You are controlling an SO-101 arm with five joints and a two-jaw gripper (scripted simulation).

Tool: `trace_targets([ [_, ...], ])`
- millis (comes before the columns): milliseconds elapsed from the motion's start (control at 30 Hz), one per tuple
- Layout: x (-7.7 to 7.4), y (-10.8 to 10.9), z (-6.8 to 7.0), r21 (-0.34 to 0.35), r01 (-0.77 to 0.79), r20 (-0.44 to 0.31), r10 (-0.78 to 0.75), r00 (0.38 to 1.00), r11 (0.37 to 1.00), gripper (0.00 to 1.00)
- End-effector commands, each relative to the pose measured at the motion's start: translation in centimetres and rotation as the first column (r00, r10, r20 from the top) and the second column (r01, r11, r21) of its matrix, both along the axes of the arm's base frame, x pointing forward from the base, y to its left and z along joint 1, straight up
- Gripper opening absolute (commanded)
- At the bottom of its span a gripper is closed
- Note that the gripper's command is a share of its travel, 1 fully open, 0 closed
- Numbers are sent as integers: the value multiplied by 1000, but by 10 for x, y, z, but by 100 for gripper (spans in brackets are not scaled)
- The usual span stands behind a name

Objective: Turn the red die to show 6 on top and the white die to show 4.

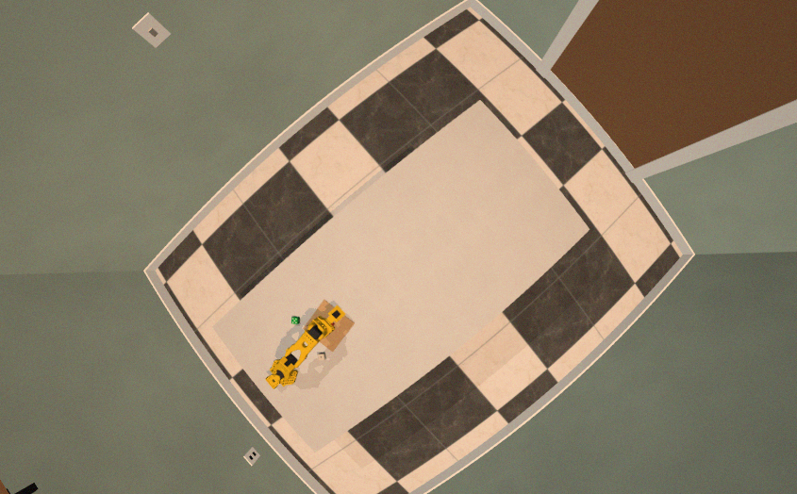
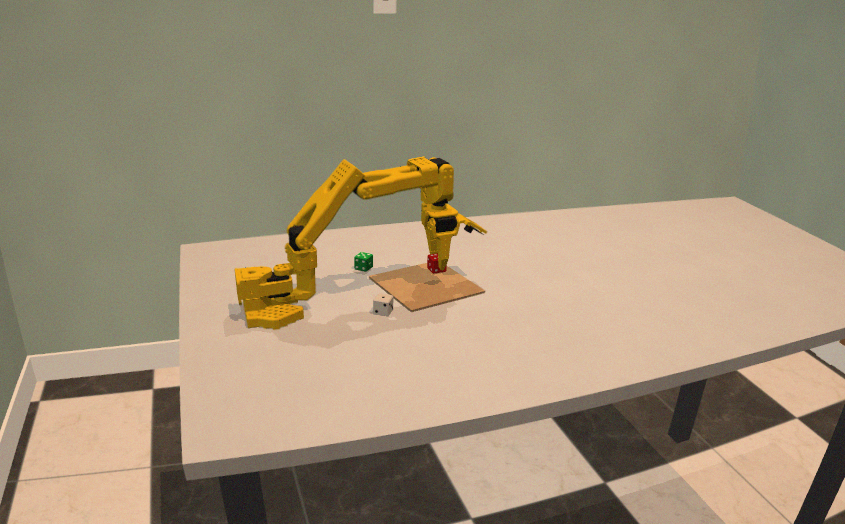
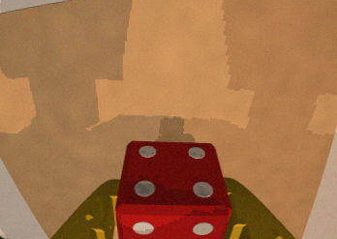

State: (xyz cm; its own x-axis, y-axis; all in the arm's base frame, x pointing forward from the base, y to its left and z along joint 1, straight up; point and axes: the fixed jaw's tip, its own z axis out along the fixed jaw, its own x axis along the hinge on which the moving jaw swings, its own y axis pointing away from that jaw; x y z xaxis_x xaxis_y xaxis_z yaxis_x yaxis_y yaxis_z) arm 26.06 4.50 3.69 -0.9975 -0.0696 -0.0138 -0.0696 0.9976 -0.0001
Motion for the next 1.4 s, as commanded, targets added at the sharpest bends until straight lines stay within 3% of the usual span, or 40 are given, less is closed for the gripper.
trace_targets([
  [0, 6, 3, 10, 8, -10, 52, 9, 999, 1000, 0],
  [1367, 4, 2, -4, 5, -9, 25, 9, 1000, 1000, 0],
])
